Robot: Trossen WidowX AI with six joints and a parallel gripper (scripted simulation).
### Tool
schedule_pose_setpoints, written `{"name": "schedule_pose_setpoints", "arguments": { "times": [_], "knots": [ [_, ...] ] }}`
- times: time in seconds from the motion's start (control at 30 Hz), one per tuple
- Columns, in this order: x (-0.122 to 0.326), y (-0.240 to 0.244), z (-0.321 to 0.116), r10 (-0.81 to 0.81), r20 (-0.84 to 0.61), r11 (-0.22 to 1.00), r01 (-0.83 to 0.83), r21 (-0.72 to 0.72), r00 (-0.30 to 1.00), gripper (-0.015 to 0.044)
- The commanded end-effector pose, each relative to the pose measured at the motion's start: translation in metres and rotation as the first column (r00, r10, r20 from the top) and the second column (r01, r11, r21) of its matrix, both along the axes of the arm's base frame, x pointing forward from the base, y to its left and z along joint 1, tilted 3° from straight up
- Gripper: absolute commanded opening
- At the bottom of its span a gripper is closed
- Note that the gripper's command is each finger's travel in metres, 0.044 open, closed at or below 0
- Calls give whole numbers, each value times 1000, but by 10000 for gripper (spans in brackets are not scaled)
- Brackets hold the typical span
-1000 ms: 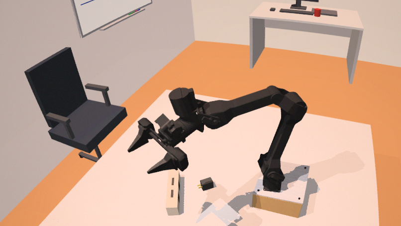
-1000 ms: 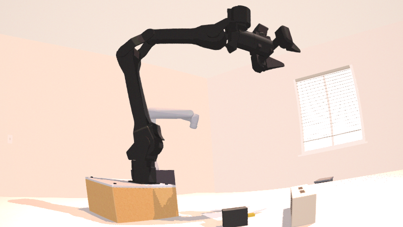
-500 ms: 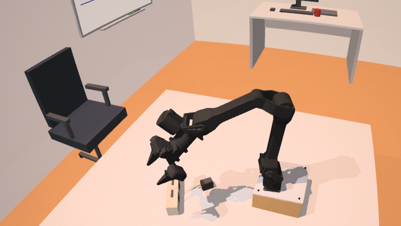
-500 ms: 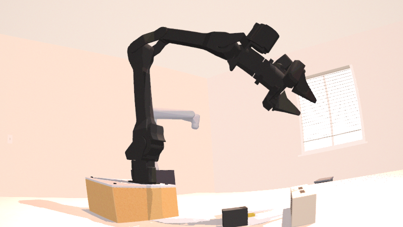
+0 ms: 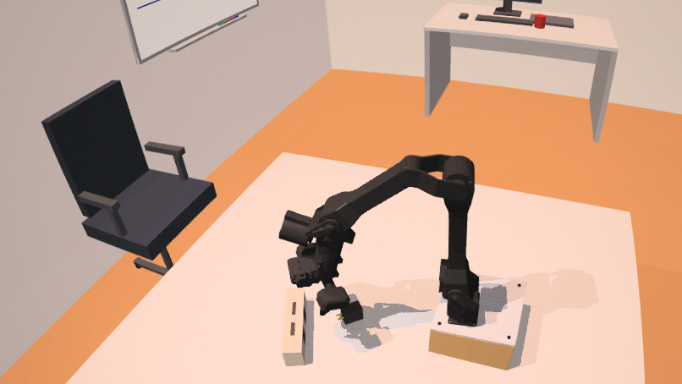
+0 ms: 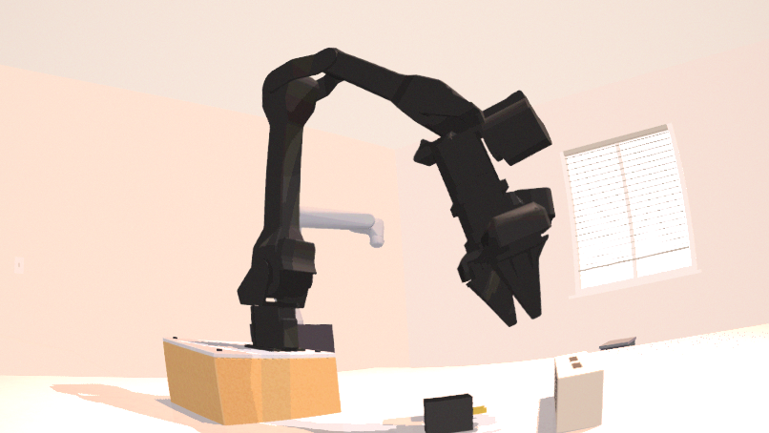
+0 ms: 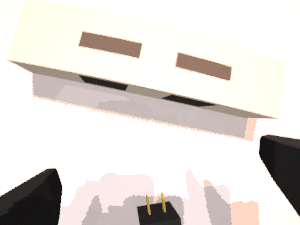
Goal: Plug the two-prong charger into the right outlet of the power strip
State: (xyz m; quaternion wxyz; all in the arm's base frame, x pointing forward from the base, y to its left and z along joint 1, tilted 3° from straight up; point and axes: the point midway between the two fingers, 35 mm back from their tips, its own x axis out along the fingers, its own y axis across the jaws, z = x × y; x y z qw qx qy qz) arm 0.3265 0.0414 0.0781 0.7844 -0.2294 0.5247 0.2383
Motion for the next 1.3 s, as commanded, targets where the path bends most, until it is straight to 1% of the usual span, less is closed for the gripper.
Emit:
{"name": "schedule_pose_setpoints", "arguments": {
  "times": [0.0, 0.17, 0.23, 0.43, 1.27],
  "knots": [
    [-15, -22, -19, -21, -109, 998, 13, -66, 994, 440],
    [-42, -49, -41, -54, -267, 989, 16, -144, 962, 440],
    [-50, -54, -46, -62, -306, 987, 12, -160, 950, 440],
    [-51, -54, -49, -62, -310, 987, 12, -162, 949, 440],
    [-48, -52, -86, -62, -311, 987, 12, -162, 948, 440]
  ]
}}
